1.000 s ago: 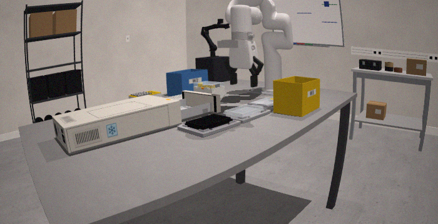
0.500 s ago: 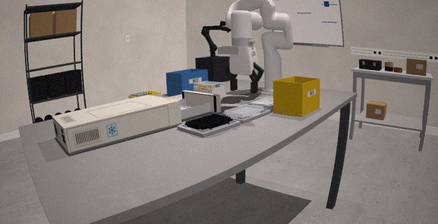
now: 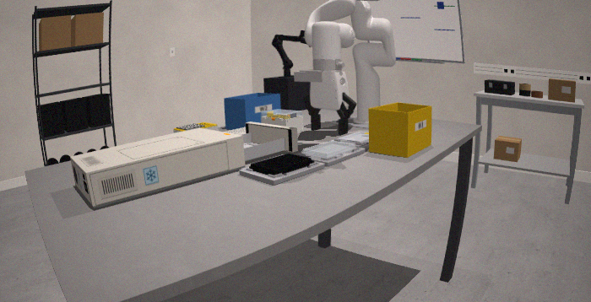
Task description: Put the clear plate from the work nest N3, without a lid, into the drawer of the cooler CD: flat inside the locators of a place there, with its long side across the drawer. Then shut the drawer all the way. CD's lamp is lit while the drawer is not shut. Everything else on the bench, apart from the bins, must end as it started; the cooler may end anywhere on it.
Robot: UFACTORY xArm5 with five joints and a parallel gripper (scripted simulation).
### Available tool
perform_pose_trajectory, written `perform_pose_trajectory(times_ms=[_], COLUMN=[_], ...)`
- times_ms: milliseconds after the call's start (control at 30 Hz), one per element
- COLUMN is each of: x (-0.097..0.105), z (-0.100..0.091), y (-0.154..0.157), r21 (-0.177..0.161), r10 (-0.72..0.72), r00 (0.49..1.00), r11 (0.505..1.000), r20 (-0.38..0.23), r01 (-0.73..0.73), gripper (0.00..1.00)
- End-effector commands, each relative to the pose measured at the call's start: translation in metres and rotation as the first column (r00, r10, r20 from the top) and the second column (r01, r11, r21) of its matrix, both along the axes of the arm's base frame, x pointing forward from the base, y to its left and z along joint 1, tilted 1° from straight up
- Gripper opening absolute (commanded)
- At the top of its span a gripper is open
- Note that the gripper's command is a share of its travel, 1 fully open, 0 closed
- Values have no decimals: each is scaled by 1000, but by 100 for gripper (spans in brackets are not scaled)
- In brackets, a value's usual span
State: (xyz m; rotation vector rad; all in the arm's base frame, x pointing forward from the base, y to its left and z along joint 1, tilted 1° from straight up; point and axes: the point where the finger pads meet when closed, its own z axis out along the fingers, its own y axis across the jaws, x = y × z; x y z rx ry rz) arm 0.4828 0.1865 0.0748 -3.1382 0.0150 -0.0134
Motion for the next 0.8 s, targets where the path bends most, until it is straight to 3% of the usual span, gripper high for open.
perform_pose_trajectory(times_ms=[0,367,767], x=[2,2,2], z=[-7,-21,-21], y=[1,1,1], r21=[15,15,15], r10=[0,0,0], r00=[1000,1000,1000], r11=[1000,1000,1000], r20=[0,0,0], r01=[0,0,0], gripper=[100,100,100])
